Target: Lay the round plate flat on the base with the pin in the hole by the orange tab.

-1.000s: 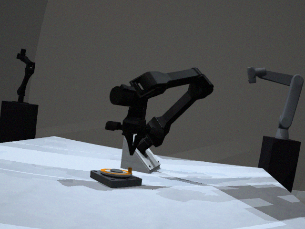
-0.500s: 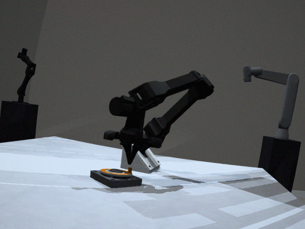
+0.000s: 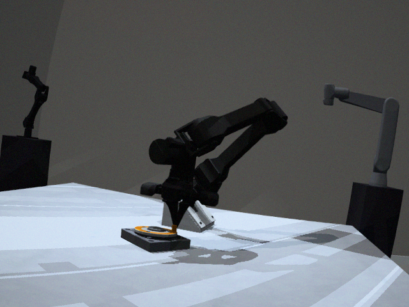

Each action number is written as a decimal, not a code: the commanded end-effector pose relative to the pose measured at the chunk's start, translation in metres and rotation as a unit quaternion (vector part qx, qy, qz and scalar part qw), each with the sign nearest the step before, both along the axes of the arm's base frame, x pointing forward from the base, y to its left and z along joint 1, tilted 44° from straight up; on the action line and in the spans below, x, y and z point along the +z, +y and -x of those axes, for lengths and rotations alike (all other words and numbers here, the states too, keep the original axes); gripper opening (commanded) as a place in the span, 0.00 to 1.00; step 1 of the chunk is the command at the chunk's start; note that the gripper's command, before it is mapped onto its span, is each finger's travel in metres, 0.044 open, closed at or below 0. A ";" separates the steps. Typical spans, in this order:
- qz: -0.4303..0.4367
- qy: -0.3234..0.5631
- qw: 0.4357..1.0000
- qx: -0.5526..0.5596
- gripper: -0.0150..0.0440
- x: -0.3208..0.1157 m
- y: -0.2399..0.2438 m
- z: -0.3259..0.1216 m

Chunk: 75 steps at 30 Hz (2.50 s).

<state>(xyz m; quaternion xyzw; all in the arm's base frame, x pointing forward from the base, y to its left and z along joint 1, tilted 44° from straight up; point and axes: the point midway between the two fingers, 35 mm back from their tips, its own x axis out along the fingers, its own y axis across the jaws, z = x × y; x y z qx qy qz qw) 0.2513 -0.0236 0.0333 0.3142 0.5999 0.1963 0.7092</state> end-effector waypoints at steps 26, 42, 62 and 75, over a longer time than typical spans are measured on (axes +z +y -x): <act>0.000 -0.005 1.000 -0.003 0.25 0.013 0.001 -0.028; 0.000 -0.005 1.000 -0.003 0.25 0.015 -0.004 -0.045; 0.001 -0.005 1.000 -0.003 0.25 0.022 -0.015 -0.050; -0.002 -0.001 1.000 -0.006 0.25 0.039 -0.031 -0.040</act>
